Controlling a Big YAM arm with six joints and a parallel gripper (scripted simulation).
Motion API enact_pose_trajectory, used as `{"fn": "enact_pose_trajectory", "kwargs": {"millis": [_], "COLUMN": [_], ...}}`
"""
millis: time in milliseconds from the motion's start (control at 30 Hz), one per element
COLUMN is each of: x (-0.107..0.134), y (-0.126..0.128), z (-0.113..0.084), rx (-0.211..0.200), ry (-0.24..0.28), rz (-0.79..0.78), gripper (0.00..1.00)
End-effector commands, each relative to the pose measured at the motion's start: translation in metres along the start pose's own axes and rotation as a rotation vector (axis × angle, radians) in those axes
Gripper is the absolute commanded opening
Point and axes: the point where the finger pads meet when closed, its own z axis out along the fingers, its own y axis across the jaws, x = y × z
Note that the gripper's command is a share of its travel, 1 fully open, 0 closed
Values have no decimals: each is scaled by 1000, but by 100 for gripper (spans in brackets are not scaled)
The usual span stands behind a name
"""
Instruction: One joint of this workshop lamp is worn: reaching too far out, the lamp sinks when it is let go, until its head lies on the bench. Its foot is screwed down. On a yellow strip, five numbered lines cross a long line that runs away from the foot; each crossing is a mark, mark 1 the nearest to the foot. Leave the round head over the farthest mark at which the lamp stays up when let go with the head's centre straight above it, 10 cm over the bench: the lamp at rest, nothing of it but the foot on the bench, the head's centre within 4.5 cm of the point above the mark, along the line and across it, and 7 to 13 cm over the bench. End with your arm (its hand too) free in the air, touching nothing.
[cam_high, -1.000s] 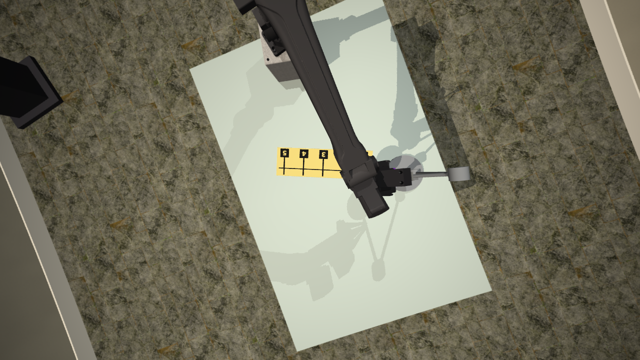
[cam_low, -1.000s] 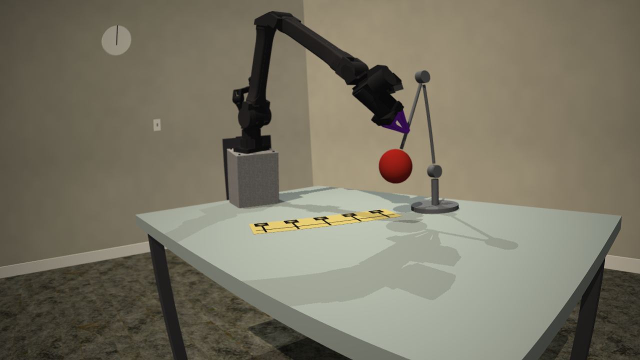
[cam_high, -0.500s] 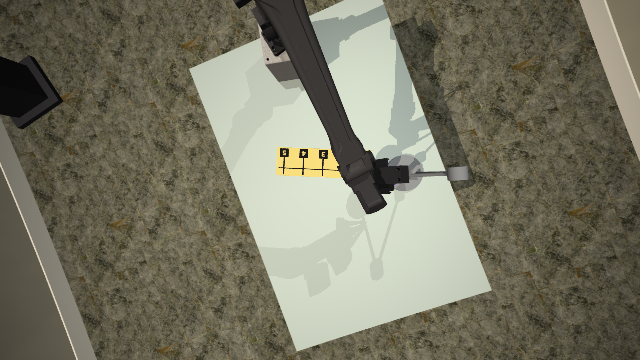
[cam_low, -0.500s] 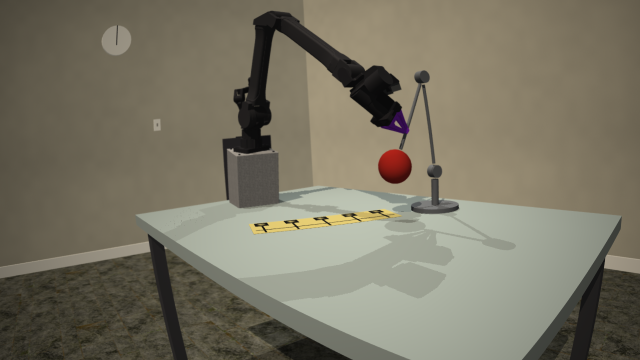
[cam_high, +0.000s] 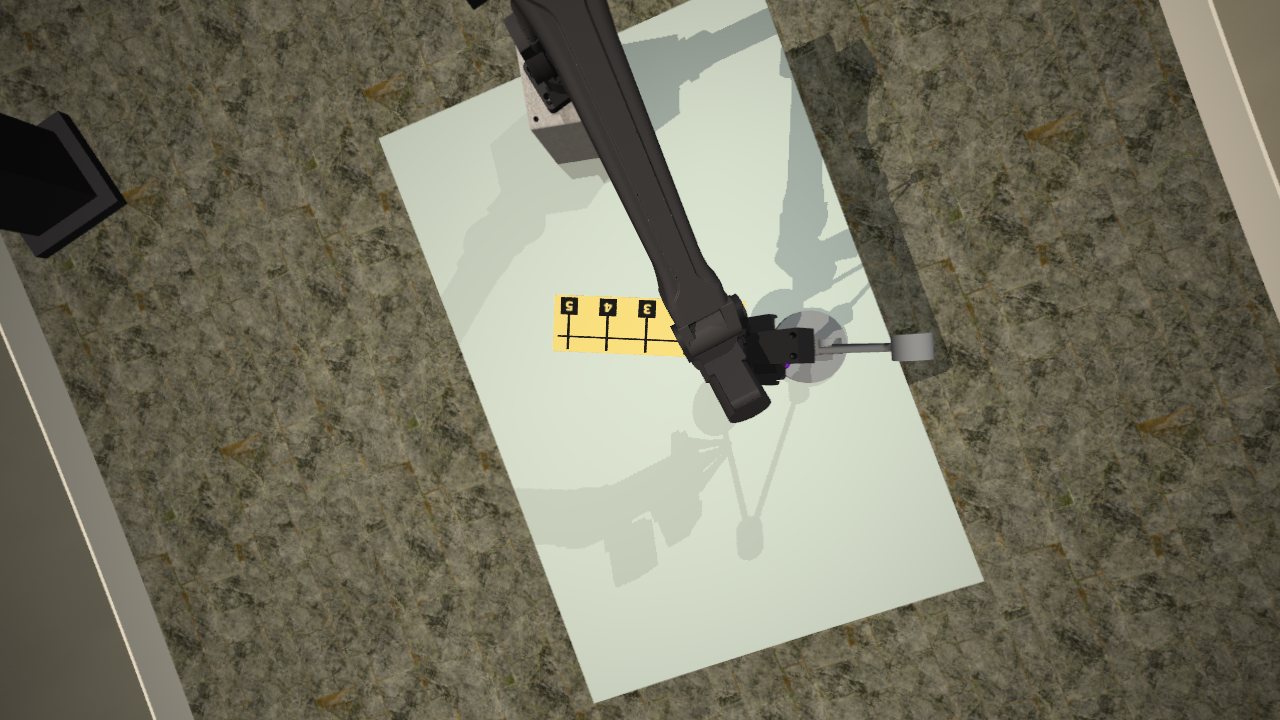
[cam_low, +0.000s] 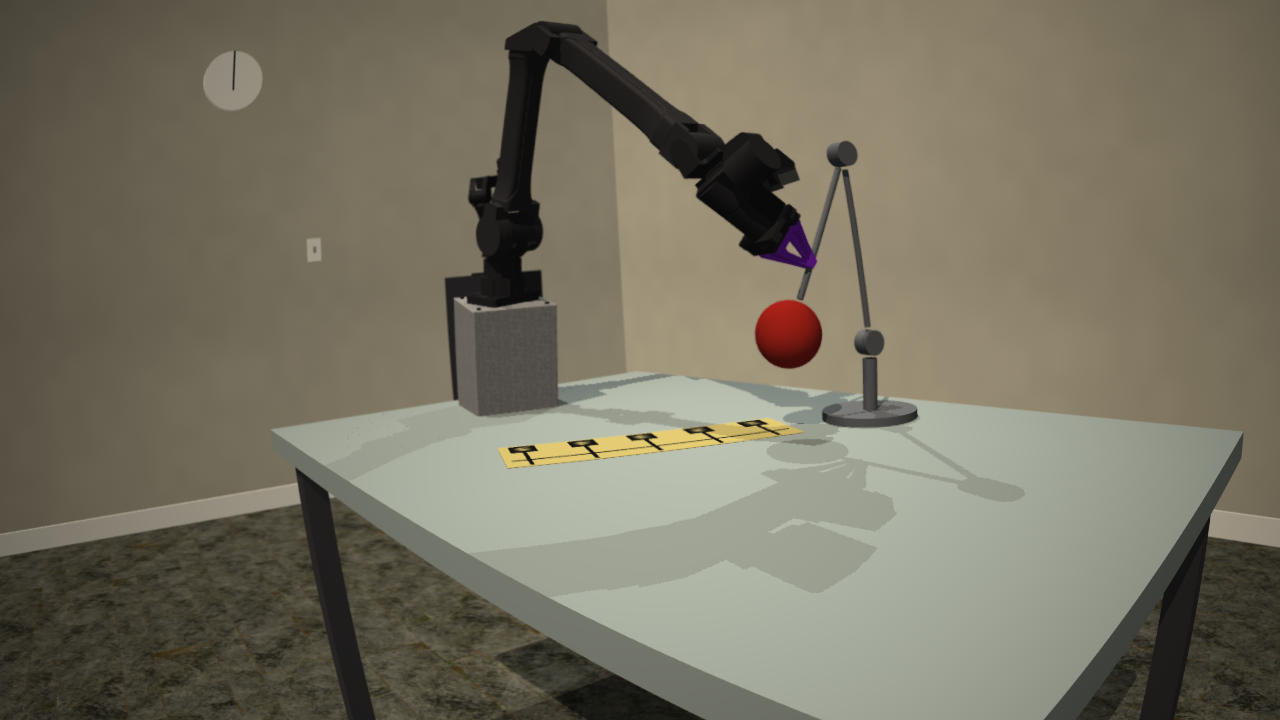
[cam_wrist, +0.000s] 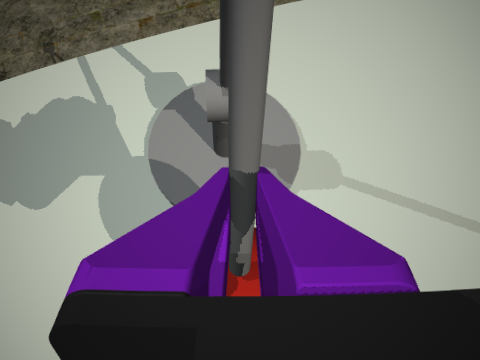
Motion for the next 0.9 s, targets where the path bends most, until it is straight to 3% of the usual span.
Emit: {"fn": "enact_pose_trajectory", "kwargs": {"millis": [0,300,867], "x": [28,29,29], "y": [8,10,10], "z": [-6,-6,-7], "rx": [5,24,23], "ry": [32,21,22], "rz": [39,48,49], "gripper": [0,0,0]}}
